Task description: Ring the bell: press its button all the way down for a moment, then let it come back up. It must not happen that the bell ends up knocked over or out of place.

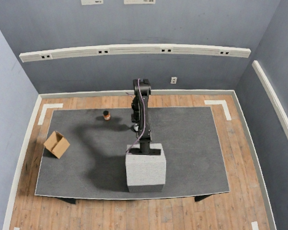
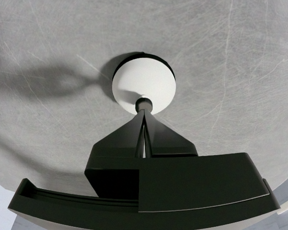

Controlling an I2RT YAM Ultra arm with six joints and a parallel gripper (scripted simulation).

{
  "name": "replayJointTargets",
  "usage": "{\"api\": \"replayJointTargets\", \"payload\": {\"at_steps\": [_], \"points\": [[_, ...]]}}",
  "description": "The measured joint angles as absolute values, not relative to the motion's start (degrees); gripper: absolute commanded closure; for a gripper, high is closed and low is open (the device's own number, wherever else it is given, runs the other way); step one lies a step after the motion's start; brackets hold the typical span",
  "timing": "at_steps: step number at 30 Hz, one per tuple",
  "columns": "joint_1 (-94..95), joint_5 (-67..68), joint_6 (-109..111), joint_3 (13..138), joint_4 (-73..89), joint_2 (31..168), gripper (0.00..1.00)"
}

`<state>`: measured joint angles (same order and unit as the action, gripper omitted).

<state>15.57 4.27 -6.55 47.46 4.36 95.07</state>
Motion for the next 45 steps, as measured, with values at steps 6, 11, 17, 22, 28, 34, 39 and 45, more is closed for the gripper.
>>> {"api": "replayJointTargets", "payload": {"at_steps": [6,11,17,22,28,34,39,45], "points": [[15.57,4.27,-6.55,47.46,4.36,95.07,1.00],[15.57,4.27,-6.55,47.46,4.36,95.07,1.00],[15.57,4.27,-6.52,47.46,4.32,95.09,1.00],[15.49,4.23,-6.46,47.46,3.73,96.27,1.00],[15.42,4.23,-6.44,47.46,3.33,96.99,1.00],[15.42,4.25,-6.42,47.46,3.07,97.21,1.00],[15.42,4.25,-6.42,47.46,3.07,97.21,1.00],[15.42,4.25,-6.42,47.46,3.07,97.21,1.00]]}}
